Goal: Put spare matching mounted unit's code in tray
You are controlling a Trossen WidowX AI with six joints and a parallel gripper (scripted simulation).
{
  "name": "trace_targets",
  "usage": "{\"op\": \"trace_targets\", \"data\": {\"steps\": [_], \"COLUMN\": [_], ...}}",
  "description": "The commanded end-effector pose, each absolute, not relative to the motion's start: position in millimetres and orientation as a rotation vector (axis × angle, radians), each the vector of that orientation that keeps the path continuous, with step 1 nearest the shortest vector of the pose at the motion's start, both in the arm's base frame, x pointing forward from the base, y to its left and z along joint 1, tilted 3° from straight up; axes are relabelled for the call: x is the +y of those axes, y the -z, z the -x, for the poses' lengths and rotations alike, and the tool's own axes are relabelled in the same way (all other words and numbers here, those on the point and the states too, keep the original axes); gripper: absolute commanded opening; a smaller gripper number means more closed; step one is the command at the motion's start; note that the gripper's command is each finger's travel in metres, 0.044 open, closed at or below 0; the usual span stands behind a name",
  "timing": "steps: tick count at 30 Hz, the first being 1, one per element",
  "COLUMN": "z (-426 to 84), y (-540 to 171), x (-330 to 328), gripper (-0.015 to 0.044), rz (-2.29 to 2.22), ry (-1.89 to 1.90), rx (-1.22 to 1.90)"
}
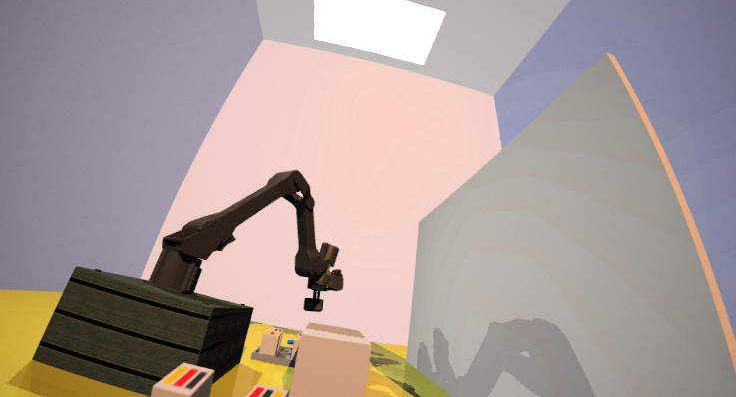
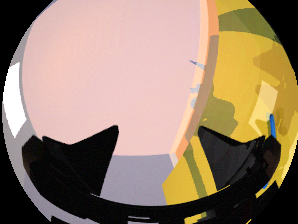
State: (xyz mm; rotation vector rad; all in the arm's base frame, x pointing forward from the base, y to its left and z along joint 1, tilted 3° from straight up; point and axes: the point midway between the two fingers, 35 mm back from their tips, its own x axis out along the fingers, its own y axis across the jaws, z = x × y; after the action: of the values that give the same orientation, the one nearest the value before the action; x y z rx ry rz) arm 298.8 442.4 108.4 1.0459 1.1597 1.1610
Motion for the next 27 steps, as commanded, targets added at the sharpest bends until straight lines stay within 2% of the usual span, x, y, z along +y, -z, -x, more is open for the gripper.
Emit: {"op": "trace_targets", "data": {"steps": [1,9,14,20,27], "z": [-335.0,-425.3,-459.6,-476.4,-469.4], "y": [-109.4,-99.5,-95.0,-92.6,-96.7], "x": [423.3,336.8,270.1,192.5,102.2], "gripper": [0.0440,0.0440,0.0440,0.0440,0.0440], "rz": [-1.016,-0.870,-0.756,-0.623,-0.469], "ry": [-1.051,-0.704,-0.506,-0.311,-0.121], "rx": [1.097,1.000,0.994,1.035,1.133]}}
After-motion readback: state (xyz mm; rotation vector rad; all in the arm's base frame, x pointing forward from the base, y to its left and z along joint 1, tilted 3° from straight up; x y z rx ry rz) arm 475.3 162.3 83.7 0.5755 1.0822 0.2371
